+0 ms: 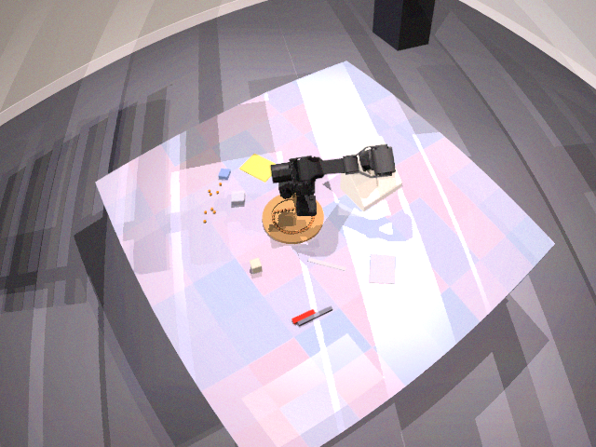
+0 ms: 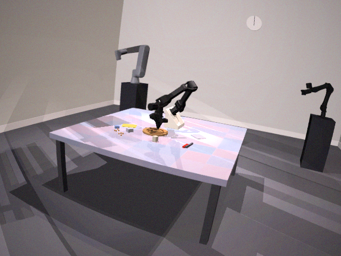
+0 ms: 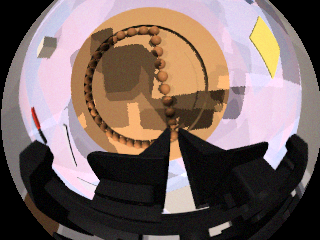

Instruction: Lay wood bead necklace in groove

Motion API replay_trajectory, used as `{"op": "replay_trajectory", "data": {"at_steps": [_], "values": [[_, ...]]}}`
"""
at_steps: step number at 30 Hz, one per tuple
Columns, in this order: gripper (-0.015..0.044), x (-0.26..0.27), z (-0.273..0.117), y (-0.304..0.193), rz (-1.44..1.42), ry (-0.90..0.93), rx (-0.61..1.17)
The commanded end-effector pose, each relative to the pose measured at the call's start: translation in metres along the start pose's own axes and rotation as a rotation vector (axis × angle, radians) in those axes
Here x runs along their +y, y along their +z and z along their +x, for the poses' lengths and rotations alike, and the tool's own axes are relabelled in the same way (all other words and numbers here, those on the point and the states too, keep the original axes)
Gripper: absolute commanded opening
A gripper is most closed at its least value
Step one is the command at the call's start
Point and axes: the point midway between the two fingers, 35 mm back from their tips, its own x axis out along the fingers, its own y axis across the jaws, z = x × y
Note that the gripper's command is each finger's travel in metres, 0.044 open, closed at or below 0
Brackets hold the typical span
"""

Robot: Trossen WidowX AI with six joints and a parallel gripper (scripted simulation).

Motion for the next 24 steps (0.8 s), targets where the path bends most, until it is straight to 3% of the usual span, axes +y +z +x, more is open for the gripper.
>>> {"op": "replay_trajectory", "data": {"at_steps": [1,21,24], "values": [[0.0000,0.0003,-0.0040,0.0008,-0.003,0.002,-0.004],[0.0000,-0.0086,0.0036,-0.0042,-0.002,0.002,-0.004],[0.0079,-0.0072,-0.0018,-0.0013,-0.009,0.005,-0.013]]}}
